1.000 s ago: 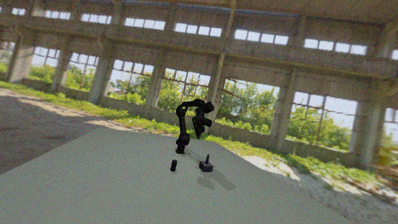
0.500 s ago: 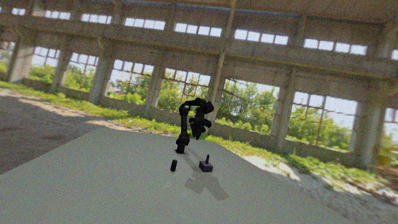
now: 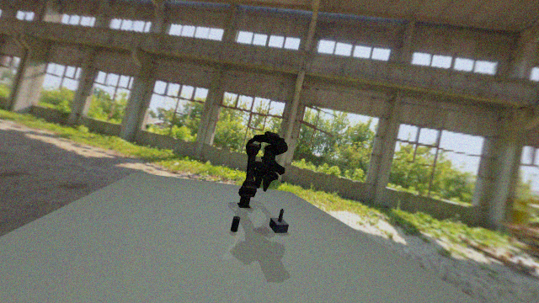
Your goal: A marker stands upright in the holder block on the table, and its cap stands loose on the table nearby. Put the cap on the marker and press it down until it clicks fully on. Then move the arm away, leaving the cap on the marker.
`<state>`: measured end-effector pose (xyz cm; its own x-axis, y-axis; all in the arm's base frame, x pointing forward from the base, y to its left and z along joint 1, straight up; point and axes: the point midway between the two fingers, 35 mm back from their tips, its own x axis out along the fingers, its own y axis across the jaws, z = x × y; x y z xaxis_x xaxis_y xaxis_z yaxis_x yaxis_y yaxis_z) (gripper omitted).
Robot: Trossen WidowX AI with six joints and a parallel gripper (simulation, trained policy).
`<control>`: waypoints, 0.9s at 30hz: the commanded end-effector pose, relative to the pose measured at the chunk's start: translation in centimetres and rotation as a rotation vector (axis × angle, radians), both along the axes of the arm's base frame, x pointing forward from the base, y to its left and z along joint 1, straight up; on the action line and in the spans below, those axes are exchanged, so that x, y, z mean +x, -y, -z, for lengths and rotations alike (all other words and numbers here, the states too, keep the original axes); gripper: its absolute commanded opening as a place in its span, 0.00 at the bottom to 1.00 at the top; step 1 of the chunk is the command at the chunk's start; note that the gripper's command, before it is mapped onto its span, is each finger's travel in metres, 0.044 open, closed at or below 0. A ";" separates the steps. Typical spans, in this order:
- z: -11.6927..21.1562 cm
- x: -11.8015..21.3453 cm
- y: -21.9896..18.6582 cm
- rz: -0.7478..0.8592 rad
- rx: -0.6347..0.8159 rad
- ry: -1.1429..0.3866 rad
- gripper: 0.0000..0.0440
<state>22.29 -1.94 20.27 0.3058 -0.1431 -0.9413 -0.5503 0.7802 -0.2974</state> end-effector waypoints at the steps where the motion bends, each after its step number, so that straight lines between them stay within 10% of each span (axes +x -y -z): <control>1: 0.1 0.4 0.5 0.038 0.017 -0.018 0.74; 27: 2.5 1.8 4.2 0.242 0.096 -0.154 0.73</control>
<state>23.88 -5.71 17.98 0.1401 -0.1123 -0.9838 -0.3989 0.9030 -0.1599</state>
